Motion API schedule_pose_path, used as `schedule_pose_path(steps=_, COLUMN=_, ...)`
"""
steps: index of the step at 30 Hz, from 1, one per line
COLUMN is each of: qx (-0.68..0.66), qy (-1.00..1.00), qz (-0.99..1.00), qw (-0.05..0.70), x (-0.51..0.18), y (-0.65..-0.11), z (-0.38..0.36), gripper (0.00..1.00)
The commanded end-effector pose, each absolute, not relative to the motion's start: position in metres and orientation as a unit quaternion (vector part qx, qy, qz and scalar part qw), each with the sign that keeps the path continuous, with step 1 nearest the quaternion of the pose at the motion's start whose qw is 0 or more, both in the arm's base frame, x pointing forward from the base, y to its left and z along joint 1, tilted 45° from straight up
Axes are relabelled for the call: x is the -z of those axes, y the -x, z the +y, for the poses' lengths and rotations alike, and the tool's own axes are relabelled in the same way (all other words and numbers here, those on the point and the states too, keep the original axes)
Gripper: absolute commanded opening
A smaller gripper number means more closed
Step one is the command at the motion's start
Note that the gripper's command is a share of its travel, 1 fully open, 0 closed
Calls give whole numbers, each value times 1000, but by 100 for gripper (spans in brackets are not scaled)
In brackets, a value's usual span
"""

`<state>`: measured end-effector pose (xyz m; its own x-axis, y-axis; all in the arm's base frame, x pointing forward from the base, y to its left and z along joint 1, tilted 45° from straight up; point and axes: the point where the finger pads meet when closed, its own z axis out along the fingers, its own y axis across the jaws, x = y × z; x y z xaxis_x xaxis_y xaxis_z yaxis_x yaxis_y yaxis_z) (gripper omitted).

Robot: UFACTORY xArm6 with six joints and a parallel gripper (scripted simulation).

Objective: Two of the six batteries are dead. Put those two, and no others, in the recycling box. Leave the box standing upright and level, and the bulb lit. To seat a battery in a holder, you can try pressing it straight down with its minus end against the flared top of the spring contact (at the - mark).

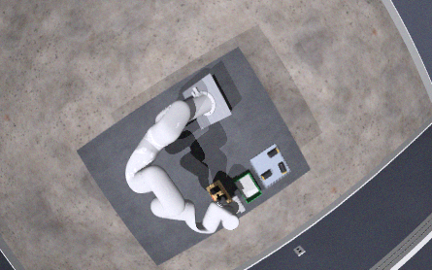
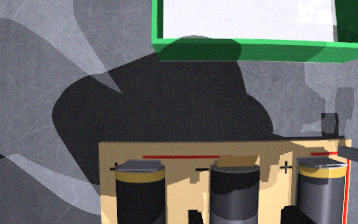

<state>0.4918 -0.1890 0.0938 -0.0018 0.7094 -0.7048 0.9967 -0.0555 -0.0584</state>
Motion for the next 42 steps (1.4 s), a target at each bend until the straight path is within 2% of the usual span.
schedule_pose_path(steps=1, qx=293, qy=-663, qz=643, qw=246, x=-94, y=-495, z=-190, gripper=51)
schedule_pose_path(steps=27, qx=293, qy=-663, qz=643, qw=246, x=-93, y=-496, z=-191, gripper=51)
schedule_pose_path(steps=42, qx=293, qy=-663, qz=643, qw=246, x=-69, y=-494, z=-215, gripper=51)
